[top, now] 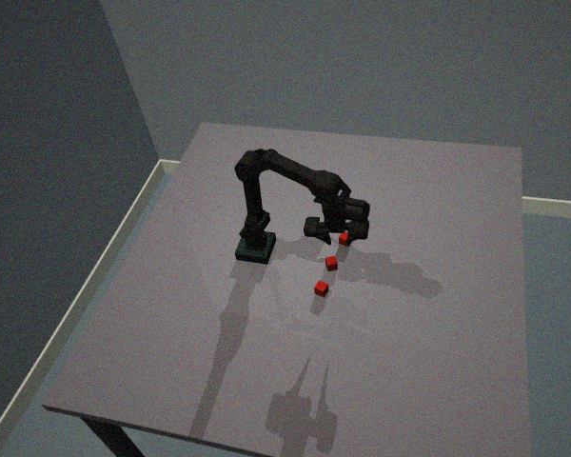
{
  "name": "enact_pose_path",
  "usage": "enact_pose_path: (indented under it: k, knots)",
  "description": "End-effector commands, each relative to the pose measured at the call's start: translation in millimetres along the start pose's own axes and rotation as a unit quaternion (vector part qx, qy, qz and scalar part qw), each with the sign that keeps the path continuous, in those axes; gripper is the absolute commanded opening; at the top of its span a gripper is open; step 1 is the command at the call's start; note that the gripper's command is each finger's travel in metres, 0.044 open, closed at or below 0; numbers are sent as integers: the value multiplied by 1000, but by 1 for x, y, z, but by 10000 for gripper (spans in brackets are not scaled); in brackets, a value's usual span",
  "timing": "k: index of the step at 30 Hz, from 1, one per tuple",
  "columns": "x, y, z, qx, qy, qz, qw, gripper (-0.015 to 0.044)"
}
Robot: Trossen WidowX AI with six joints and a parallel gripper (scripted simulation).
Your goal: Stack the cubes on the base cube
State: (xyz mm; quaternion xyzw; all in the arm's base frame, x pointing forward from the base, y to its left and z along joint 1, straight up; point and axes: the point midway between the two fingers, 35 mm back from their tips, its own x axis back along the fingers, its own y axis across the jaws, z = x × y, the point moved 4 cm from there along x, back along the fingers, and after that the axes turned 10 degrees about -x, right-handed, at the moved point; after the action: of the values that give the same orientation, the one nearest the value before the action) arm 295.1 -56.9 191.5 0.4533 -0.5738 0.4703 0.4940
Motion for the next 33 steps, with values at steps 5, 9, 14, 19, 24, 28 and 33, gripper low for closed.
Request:
enact_pose_path:
  k: [5, 9, 14, 19, 24, 28, 33]
  knots:
    - [-12, 24, 72, -143, 39, -24, 989, 265]
    - [-14, 30, 84, -169, 45, -29, 984, 265]
    - [-19, 30, 84, -169, 45, -29, 984, 265]
    - [-57, 32, 88, -169, 45, -29, 984, 265]
    - [-76, 35, 89, -169, 45, -29, 984, 265]
    - [-81, 35, 89, -169, 45, -29, 984, 265]
    - [-91, 36, 90, -169, 45, -29, 984, 265]
